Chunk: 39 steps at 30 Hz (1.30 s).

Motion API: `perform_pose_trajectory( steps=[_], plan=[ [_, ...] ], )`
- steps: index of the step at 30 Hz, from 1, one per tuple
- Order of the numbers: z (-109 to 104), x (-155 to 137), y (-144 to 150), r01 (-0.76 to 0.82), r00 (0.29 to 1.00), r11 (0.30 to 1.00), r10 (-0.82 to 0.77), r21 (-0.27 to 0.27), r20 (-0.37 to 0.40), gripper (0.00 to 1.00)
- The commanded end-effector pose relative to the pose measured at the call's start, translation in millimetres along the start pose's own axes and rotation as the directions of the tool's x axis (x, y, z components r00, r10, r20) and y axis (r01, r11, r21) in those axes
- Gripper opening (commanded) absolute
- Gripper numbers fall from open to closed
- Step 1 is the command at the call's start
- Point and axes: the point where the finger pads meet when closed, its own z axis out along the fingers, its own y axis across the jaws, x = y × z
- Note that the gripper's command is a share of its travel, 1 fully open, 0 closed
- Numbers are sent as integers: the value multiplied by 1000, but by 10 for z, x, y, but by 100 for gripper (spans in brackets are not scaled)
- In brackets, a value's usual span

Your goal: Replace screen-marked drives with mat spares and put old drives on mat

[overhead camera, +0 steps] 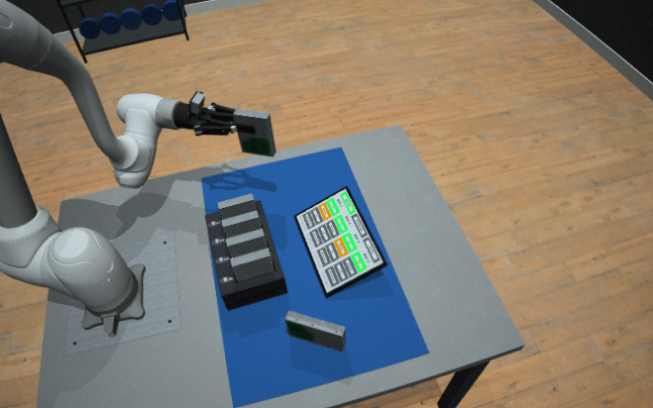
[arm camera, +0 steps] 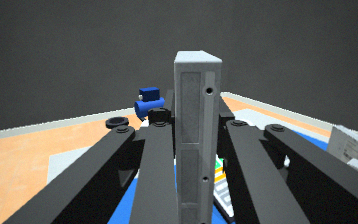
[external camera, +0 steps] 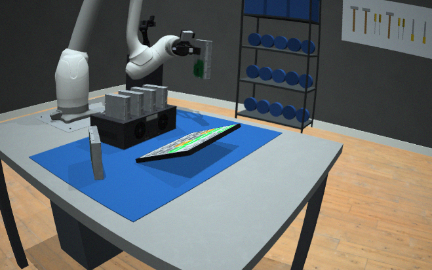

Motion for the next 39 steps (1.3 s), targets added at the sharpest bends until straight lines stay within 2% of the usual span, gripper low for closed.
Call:
perform_pose_trajectory(
  steps=[1,39],
  plan=[
    [-4,5,-2,-1,1000,1000,1,0,0,10],
    [-228,5,-22,-1,1000,1000,1,0,0,10]
  ],
)
